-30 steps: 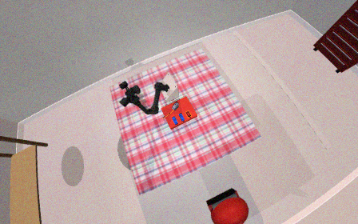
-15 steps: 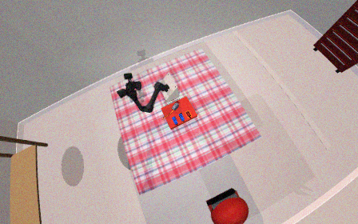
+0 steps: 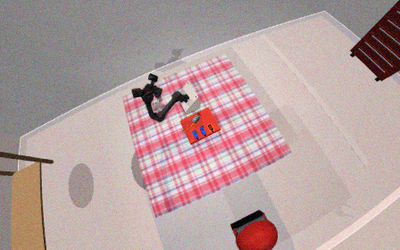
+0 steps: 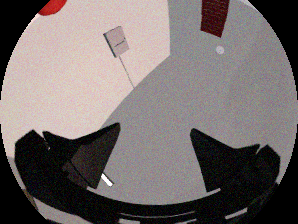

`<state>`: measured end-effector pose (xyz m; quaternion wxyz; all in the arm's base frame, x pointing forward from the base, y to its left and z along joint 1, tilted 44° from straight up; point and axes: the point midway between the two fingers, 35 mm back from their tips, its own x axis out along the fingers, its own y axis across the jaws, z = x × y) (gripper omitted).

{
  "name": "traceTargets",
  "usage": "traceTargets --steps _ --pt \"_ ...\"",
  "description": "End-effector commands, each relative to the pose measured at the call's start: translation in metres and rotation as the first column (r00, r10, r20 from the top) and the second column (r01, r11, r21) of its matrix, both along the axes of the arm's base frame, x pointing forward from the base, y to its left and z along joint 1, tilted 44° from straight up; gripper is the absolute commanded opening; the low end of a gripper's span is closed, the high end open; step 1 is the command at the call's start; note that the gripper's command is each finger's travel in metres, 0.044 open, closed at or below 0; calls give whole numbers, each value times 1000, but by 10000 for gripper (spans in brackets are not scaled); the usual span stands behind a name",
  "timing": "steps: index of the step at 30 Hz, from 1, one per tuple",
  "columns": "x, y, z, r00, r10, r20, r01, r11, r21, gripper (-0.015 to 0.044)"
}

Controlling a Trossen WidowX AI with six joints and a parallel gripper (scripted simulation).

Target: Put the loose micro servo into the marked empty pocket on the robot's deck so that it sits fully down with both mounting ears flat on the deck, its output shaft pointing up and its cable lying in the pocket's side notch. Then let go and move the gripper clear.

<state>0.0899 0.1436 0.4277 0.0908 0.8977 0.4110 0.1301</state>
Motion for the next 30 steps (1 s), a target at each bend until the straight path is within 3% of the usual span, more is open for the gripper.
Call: traceTargets --steps 1,16,30 --pt "4 15 -11 998 -42 51 48 992 -113 440" --pt "41 53 -63 967 -172 188 244 838 -489 440" --pt "88 61 -125 943 -212 255 330 532 -780 440"
